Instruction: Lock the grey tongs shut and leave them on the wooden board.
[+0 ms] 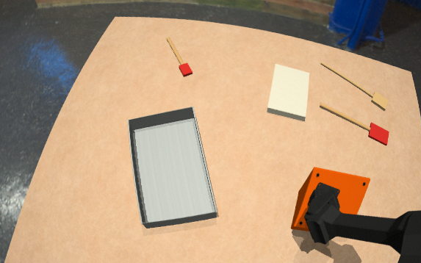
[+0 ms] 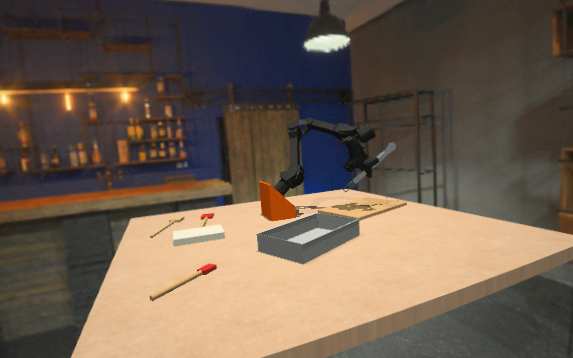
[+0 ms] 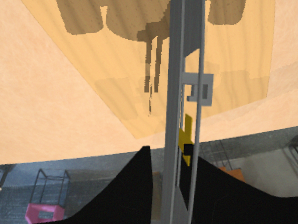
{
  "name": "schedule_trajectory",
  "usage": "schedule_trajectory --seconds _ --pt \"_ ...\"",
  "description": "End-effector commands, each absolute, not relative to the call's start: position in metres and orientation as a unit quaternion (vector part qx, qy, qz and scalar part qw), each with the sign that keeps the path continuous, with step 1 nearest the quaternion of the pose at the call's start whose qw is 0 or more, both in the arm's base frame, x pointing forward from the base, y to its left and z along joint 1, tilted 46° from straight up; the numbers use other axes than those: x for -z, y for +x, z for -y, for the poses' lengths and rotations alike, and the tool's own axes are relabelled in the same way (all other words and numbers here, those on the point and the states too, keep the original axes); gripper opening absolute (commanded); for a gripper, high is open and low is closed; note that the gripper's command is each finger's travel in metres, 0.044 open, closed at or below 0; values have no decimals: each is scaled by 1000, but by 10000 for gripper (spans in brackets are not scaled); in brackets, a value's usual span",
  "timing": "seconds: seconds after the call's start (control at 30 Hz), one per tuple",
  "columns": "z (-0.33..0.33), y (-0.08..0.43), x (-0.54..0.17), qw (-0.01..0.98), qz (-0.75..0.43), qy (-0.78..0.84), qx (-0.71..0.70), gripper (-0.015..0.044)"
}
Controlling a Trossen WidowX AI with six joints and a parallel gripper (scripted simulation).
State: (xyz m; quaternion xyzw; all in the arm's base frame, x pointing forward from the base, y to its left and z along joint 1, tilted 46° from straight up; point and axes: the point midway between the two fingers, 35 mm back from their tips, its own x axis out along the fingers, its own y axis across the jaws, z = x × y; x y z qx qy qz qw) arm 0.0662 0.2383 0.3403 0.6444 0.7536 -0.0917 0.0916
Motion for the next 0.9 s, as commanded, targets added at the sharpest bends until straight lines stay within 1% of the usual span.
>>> schedule_trajectory --seconds 0.0,0.43,0.87 --pt "-234 65 -343 71 -759 643 70 -150" --pt "-222 61 -331 21 -783 622 13 -150" --pt "-209 53 -314 8 -801 598 -23 -150"
